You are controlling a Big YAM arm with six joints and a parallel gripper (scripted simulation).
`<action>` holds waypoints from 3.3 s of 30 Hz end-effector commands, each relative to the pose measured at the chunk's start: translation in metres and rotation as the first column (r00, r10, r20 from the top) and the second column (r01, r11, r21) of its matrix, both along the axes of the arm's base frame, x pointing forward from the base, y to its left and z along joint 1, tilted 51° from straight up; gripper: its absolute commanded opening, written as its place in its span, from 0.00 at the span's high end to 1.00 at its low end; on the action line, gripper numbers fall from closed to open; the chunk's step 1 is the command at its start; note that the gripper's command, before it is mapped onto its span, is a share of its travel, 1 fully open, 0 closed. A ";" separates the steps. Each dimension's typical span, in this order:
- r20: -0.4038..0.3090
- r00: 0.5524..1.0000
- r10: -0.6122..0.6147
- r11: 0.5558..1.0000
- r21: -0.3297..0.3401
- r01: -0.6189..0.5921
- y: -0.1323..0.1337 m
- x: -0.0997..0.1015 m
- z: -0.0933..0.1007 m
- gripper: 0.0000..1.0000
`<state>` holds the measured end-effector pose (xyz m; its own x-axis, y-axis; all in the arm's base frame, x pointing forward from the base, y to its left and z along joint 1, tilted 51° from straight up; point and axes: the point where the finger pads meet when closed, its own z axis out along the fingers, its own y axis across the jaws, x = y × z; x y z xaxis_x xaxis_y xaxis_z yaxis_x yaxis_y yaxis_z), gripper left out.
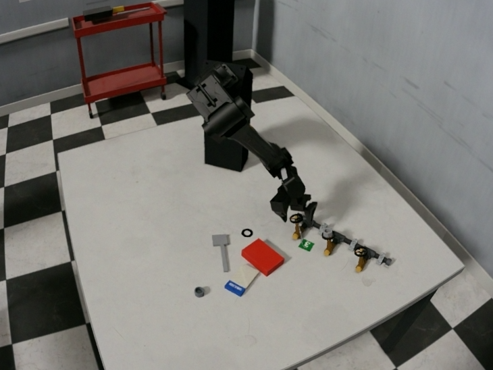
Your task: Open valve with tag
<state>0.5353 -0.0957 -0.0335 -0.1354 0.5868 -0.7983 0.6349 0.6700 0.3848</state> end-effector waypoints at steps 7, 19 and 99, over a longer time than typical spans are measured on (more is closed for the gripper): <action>0.113 0.946 -0.303 0.876 0.423 0.230 -0.003 -0.011 -0.011 0.00; 0.114 0.945 -0.305 0.875 0.425 0.232 -0.003 -0.011 -0.011 1.00; -0.736 0.648 0.196 0.429 -0.529 -0.732 -0.002 -0.011 -0.012 1.00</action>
